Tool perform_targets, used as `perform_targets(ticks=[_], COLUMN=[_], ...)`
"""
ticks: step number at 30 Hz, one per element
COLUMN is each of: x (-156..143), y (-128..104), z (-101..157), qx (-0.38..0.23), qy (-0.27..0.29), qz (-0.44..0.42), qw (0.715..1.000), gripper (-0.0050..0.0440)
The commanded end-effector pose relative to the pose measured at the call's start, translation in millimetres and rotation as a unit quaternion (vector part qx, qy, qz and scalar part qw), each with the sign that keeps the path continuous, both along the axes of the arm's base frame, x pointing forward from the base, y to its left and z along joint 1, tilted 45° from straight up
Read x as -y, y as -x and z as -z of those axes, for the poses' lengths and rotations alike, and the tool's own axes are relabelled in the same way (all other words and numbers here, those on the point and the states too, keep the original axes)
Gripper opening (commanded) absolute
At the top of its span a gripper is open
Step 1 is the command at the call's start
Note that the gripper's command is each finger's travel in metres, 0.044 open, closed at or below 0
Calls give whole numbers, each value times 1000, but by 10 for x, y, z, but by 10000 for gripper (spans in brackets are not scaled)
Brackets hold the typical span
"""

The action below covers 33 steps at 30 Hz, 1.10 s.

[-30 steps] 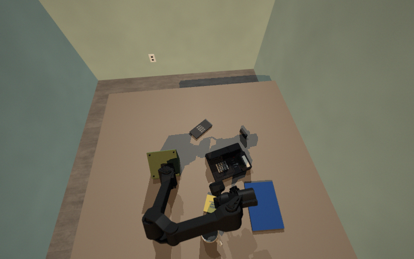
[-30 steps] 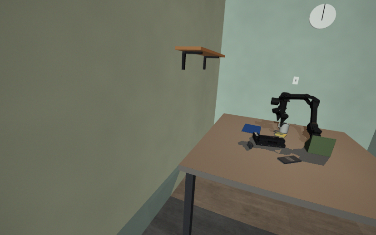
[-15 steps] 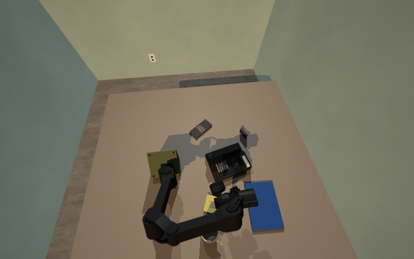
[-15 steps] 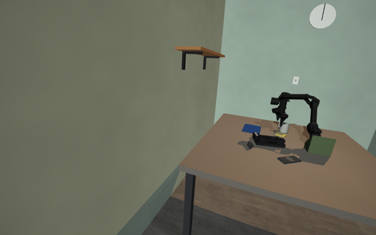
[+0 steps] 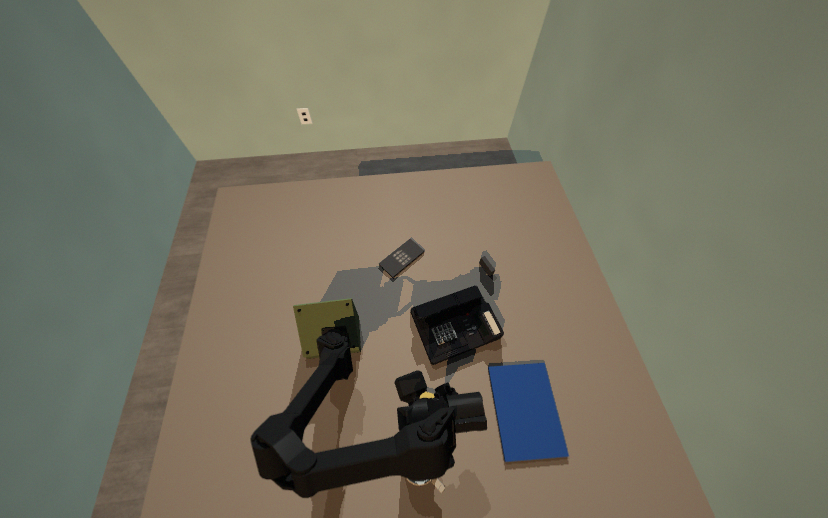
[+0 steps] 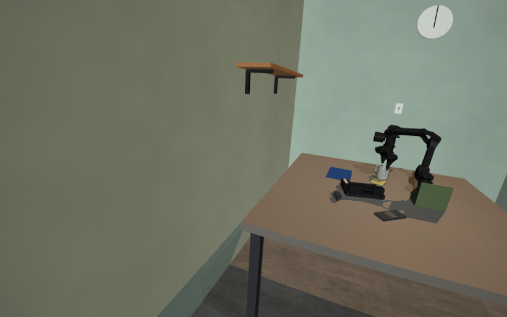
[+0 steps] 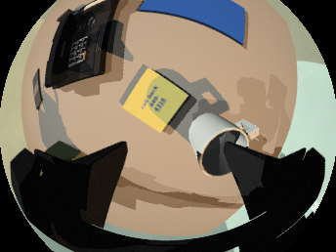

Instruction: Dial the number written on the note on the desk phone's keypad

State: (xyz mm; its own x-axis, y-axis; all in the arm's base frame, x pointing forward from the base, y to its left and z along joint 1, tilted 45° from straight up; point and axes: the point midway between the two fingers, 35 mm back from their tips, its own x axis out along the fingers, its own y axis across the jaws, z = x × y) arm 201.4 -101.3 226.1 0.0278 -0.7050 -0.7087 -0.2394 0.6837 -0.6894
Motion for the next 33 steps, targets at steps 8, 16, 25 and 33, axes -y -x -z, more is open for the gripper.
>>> perform_targets(ticks=[8, 16, 25, 33], x=[4, -258, -480, -1098], y=[22, -111, -242, -745], z=[5, 56, 132, 680], qx=[-3, -8, -38, -272], qy=[1, -1, 0, 6], qz=[-1, -22, -62, -290], qw=[1000, 1000, 997, 918], gripper=[440, 440, 392, 200])
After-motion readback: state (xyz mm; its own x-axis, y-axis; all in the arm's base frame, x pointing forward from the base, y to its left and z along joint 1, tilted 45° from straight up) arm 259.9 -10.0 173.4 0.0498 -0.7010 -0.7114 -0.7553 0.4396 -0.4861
